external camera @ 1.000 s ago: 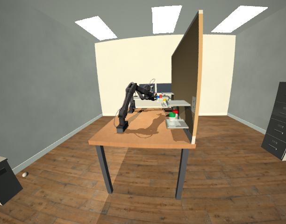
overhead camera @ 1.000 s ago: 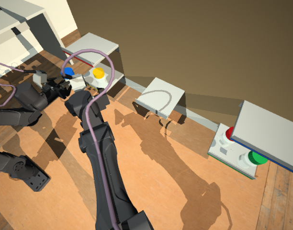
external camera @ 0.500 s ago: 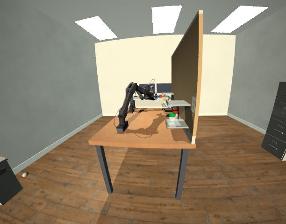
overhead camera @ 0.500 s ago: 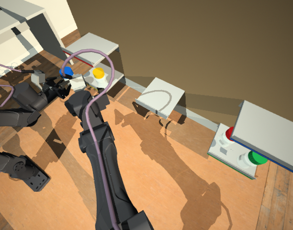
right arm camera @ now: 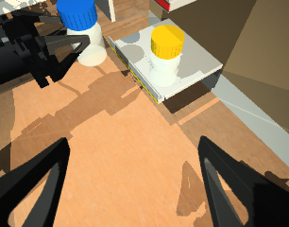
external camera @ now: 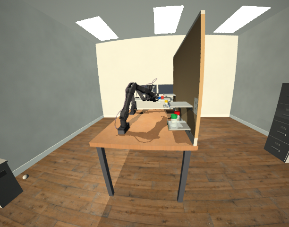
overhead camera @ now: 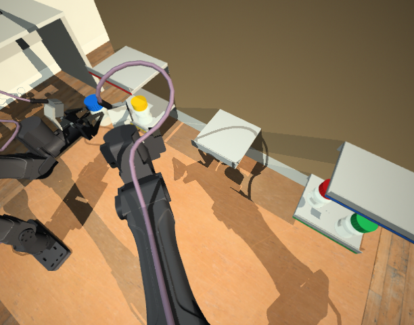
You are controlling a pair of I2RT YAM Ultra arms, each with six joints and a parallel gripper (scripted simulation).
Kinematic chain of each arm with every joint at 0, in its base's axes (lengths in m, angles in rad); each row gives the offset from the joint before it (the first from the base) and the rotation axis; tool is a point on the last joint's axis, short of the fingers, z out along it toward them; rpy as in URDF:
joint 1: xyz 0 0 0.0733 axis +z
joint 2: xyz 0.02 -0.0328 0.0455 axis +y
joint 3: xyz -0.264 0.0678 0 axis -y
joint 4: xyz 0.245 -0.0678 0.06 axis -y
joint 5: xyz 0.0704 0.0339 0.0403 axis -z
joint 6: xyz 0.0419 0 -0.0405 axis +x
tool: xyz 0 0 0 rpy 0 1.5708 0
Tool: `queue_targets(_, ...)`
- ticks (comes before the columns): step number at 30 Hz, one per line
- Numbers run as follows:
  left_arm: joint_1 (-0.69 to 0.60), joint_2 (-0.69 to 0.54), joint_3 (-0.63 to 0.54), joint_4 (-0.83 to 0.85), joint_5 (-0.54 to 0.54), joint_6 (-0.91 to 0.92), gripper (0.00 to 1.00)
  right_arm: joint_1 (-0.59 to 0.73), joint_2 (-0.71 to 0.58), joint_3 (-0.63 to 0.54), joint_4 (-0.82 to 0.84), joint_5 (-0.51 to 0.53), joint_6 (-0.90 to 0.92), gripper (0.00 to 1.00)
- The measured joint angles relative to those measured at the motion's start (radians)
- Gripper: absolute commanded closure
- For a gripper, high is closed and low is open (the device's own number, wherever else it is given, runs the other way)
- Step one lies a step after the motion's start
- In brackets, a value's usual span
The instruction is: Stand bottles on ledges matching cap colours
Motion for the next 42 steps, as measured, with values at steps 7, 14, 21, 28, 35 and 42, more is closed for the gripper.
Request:
queue_targets(7, 0.000, 0.000, 0.000, 0.000, 0.000, 0.000, 0.51, -0.087, -0.292, -0.108, -0.166, 0.009, 0.001, 0.00)
queue_targets(14, 0.000, 0.000, 0.000, 0.000, 0.000, 0.000, 0.51, -0.132, -0.550, -0.201, -0.294, 0.012, 0.002, 0.00)
queue_targets(21, 0.000, 0.000, 0.000, 0.000, 0.000, 0.000, 0.51, -0.196, -0.867, -0.328, -0.447, 0.018, 0.003, 0.00)
queue_targets(28, -0.029, -0.037, 0.000, -0.040, -0.008, -0.017, 0.51, -0.233, -1.107, -0.375, -0.542, 0.020, 0.003, 0.00)
queue_targets(35, -0.266, -0.159, 0.015, -0.208, -0.165, 0.017, 0.51, -0.247, -1.121, -0.404, -0.584, 0.020, 0.003, 0.00)
queue_targets(42, -0.594, -0.188, 0.232, -0.376, -0.420, 0.034, 0.51, -0.248, -1.121, -0.409, -0.593, 0.020, 0.003, 0.00)
